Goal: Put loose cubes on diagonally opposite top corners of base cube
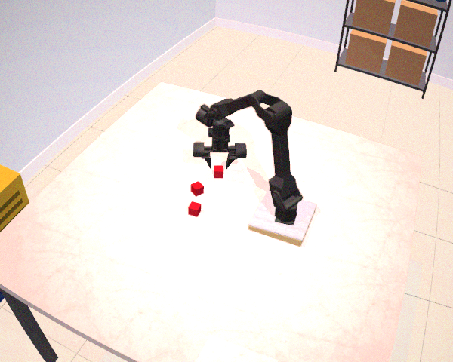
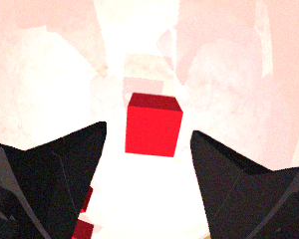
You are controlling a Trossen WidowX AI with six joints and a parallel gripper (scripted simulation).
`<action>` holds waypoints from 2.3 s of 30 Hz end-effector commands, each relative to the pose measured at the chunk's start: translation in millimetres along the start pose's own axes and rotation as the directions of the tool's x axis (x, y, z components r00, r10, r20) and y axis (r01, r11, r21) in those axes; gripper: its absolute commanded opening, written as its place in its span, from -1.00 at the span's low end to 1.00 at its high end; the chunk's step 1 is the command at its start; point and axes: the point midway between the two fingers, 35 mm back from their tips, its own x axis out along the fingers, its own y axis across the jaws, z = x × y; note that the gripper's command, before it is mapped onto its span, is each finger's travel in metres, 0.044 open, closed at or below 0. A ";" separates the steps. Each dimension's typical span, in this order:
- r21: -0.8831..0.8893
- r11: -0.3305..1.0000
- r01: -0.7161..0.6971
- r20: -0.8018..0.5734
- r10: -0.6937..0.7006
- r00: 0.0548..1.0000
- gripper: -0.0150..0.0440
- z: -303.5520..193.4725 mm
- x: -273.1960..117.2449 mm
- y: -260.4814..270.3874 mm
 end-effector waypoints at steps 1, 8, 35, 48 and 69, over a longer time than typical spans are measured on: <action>0.003 1.000 0.010 -0.005 -0.010 1.000 0.41 -0.6 9.9 -1.5; 0.003 1.000 0.010 -0.005 -0.010 1.000 0.32 -0.9 17.1 -1.8; 0.003 1.000 0.010 -0.004 -0.010 1.000 -0.14 3.8 -36.7 2.9; 0.003 1.000 0.010 -0.004 -0.010 1.000 -0.14 1.7 -78.3 1.7; -0.373 0.928 0.006 -0.009 -0.010 1.000 -0.14 -32.6 -83.4 23.9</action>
